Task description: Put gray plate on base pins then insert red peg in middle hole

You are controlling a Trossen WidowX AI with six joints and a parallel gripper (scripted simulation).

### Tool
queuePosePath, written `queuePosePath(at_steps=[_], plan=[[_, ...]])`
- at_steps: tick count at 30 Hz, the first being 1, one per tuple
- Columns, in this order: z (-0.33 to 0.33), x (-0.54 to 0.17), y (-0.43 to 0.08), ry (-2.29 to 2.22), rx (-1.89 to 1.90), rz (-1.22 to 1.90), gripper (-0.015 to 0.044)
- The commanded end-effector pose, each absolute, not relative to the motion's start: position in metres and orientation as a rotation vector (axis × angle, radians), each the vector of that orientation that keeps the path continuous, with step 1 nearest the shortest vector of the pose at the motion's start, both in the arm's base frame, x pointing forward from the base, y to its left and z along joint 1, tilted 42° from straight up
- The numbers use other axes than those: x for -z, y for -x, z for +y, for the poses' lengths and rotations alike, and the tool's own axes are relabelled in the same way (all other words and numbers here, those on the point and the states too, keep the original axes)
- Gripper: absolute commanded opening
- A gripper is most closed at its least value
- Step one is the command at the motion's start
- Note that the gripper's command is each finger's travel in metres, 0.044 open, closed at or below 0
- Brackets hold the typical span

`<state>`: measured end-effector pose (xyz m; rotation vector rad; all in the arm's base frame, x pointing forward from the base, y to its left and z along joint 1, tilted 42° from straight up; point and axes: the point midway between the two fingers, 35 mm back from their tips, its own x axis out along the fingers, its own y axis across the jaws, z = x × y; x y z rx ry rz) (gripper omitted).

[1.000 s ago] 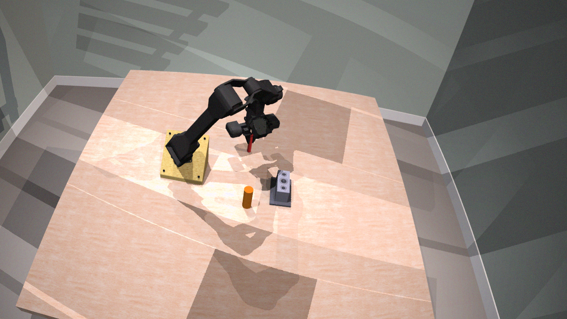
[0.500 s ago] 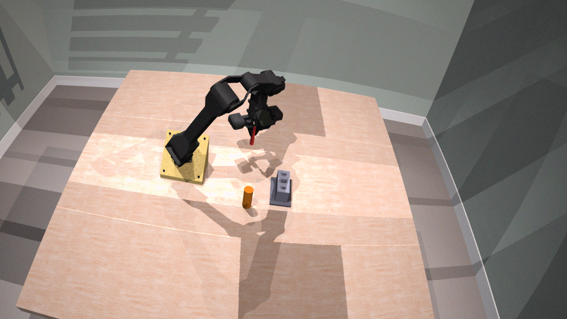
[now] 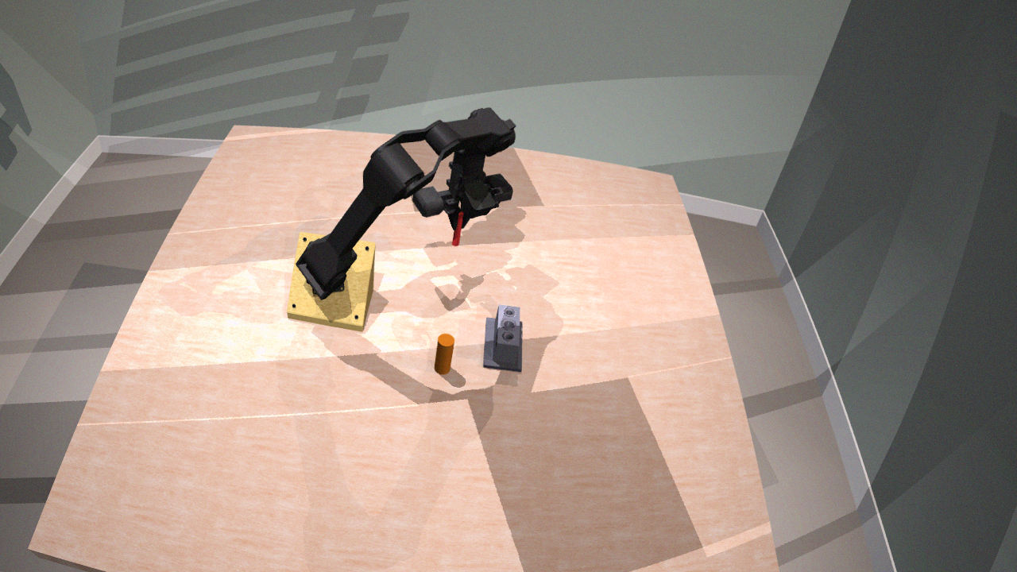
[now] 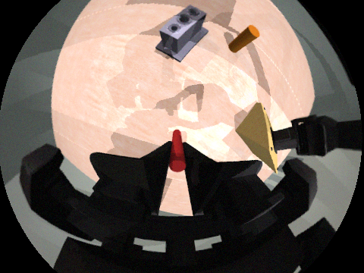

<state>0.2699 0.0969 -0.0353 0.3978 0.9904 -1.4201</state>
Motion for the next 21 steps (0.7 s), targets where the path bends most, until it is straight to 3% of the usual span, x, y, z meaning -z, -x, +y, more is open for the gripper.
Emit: queuePosePath(at_steps=[1, 21], plan=[[0.092, 0.034, -0.272, -0.397, 1.422, 0.993, 0.0], [0.056, 0.004, -0.305, -0.425, 1.423, 0.977, 0.0]])
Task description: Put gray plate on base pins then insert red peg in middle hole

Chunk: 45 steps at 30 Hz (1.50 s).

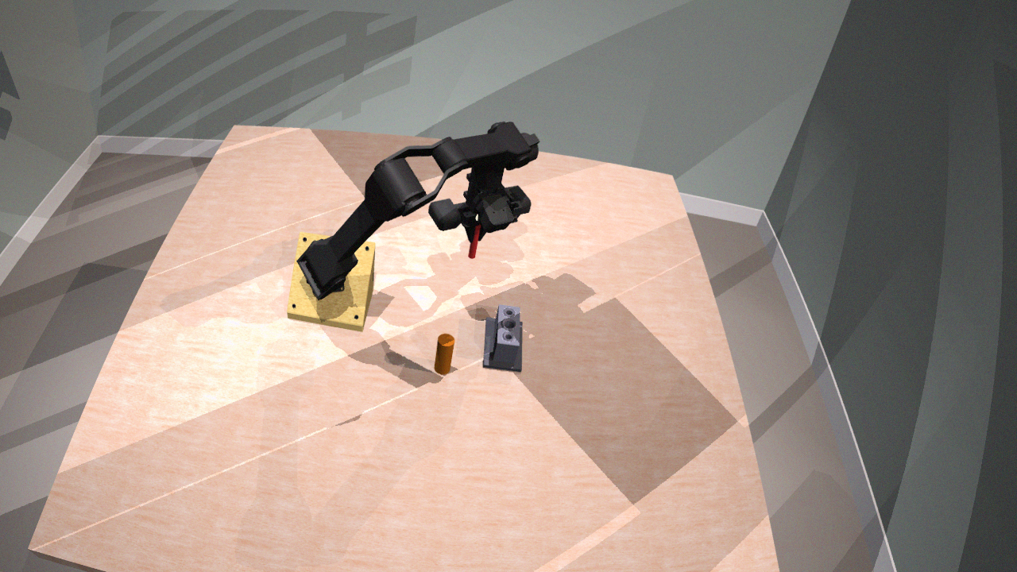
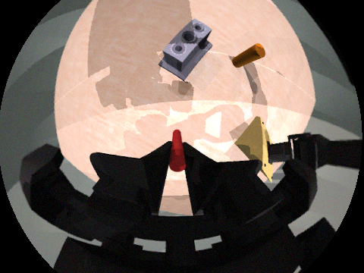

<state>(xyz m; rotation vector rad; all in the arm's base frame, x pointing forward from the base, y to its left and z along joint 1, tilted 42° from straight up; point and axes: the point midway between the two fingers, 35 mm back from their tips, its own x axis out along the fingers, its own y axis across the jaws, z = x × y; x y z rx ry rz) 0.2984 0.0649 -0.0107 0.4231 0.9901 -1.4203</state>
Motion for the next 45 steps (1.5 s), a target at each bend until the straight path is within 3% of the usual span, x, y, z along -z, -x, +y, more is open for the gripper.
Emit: queuePosePath(at_steps=[1, 45], plan=[[0.054, 0.002, -0.306, -0.427, 1.425, 0.973, 0.0], [-0.044, -0.073, -0.345, -0.4, 1.423, 0.981, 0.0]])
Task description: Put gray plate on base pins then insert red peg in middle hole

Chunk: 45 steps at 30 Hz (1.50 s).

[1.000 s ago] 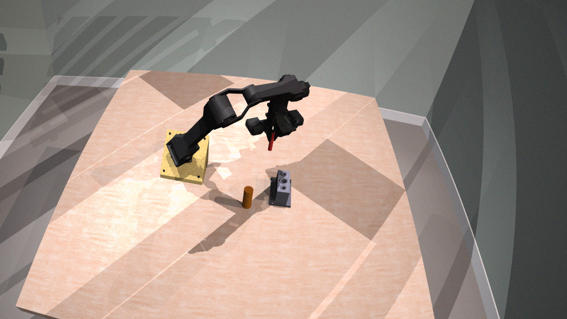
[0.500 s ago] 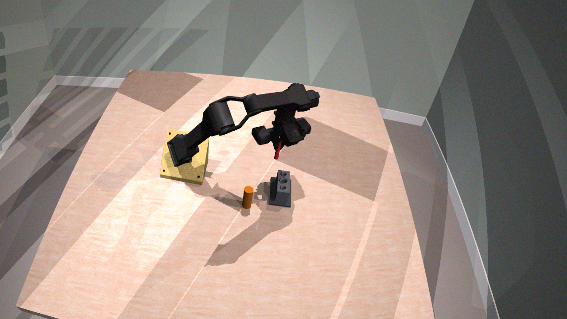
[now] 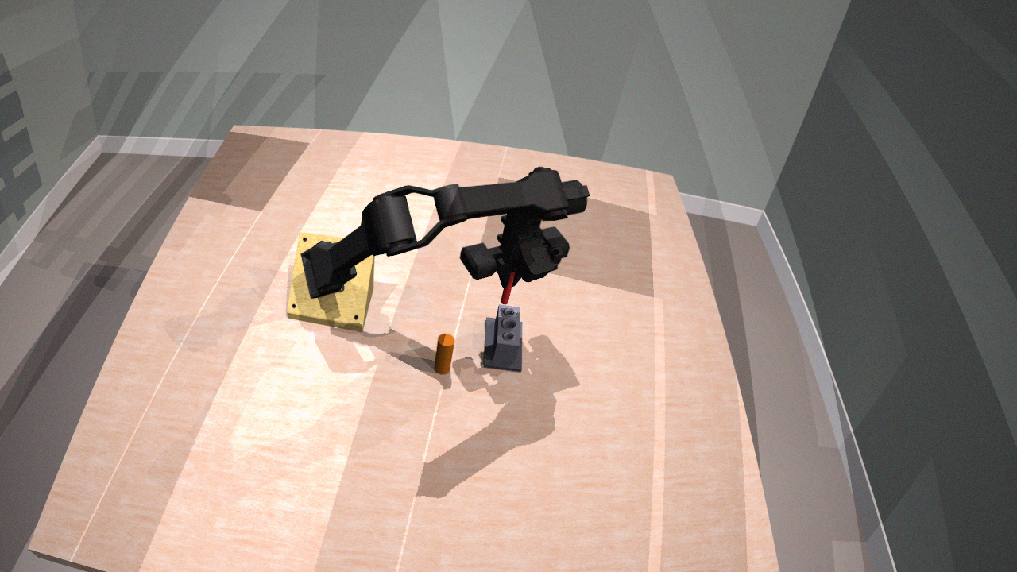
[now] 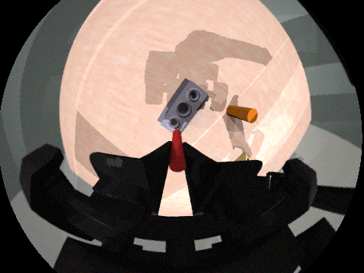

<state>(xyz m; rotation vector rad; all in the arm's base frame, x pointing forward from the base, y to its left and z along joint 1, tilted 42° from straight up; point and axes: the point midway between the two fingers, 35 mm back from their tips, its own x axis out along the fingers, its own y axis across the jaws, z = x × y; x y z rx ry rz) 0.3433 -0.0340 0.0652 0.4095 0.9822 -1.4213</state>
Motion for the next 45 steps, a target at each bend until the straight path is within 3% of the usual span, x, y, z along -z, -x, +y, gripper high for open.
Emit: queuePosePath(at_steps=[1, 45], plan=[[-0.046, -0.074, -0.346, -0.399, 1.424, 0.981, 0.0], [-0.071, -0.082, -0.346, -0.393, 1.43, 0.979, 0.0]])
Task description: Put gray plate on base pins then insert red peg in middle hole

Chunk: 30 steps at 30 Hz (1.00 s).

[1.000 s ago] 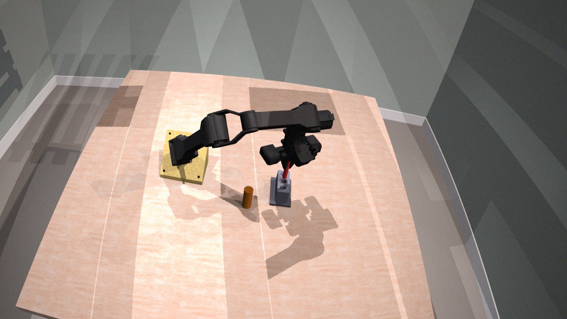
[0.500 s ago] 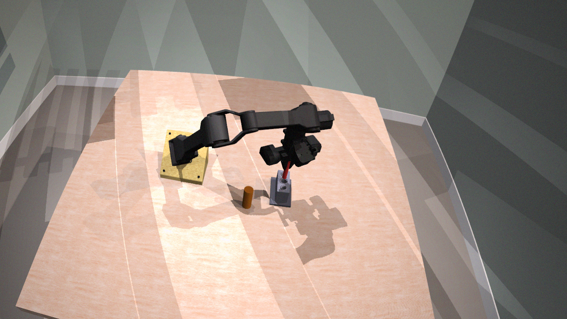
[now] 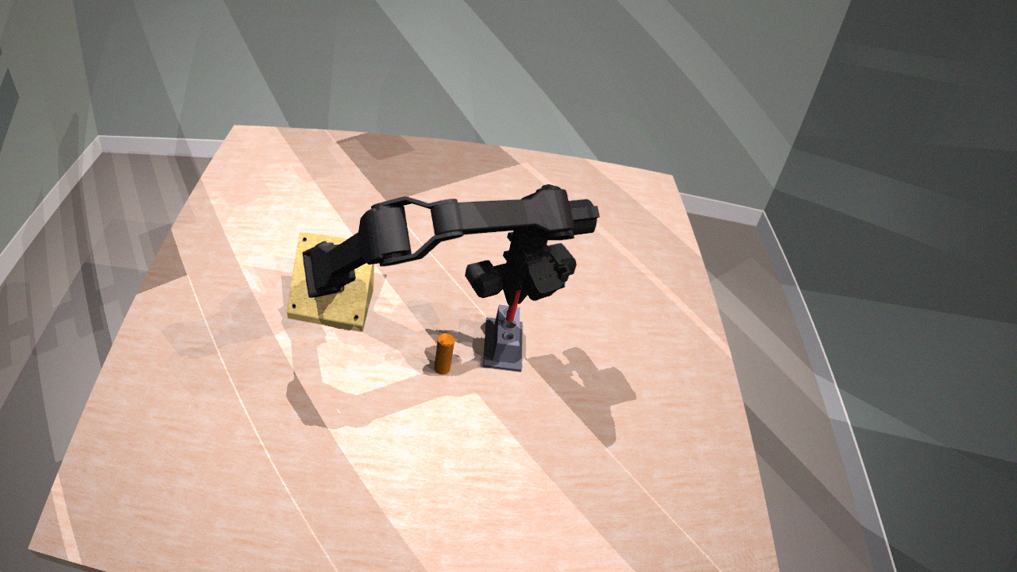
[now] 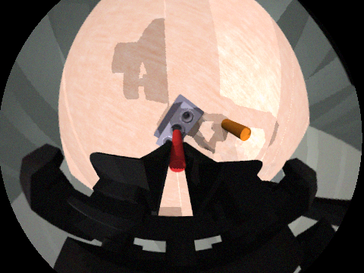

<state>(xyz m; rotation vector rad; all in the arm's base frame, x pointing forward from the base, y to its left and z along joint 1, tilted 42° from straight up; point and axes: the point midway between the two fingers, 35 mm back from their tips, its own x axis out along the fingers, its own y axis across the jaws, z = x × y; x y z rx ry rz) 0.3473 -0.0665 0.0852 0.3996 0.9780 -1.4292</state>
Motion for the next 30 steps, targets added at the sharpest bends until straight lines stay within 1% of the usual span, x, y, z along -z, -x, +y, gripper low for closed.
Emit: queuePosePath(at_steps=[1, 30], plan=[[-0.072, -0.0813, -0.3459, -0.392, 1.43, 0.979, 0.0], [-0.0767, -0.0762, -0.3445, -0.394, 1.431, 0.981, 0.0]])
